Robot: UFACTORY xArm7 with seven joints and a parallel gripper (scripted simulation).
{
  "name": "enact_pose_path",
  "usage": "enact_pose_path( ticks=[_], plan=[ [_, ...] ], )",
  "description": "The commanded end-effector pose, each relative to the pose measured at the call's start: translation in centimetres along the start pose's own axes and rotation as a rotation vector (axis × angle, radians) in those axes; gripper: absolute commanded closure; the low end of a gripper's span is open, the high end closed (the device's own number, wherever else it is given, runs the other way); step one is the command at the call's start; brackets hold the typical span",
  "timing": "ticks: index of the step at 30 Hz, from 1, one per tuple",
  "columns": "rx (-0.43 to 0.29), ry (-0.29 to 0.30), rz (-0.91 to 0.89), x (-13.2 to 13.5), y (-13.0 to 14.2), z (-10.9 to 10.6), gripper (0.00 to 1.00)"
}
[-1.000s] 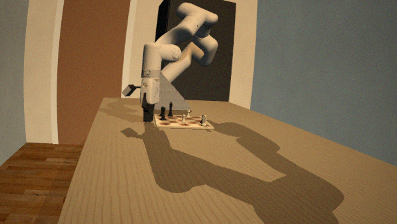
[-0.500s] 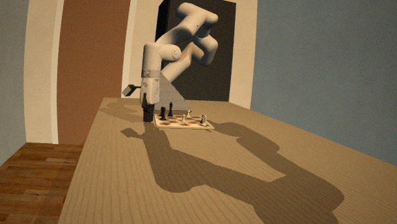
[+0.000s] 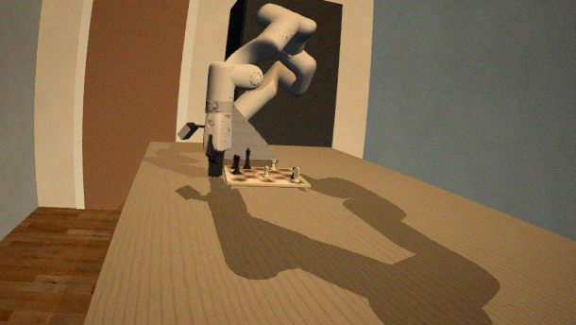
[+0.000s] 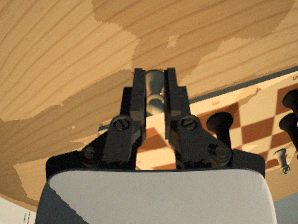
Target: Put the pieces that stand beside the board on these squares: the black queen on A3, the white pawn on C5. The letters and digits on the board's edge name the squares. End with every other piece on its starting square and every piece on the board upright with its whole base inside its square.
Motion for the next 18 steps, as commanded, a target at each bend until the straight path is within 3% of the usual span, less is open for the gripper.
enact_pose_path(
  ticks=[1,3,5,13,18],
  plan=[
    [0.002,-0.007,0.000,-0.2,-0.1,-2.2,1.00],
    [0.002,-0.007,0.000,-0.2,-0.1,-3.6,1.00],
    [0.002,-0.007,0.000,-0.2,-0.1,-3.6,1.00],
    [0.002,-0.007,0.000,-0.1,-0.1,-9.1,1.00],
    [0.002,-0.007,0.000,-0.1,-0.1,-10.1,1.00]
  ],
)
Point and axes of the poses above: the point where the finger pads meet when closed, its own z axis out along the fingers, its own x axis across the jaws, y = z × x, the point moved 10 cm from there along -z, back along the fingers, and after that the axes turned 9 degrees about -z, right-handed, at the moved point
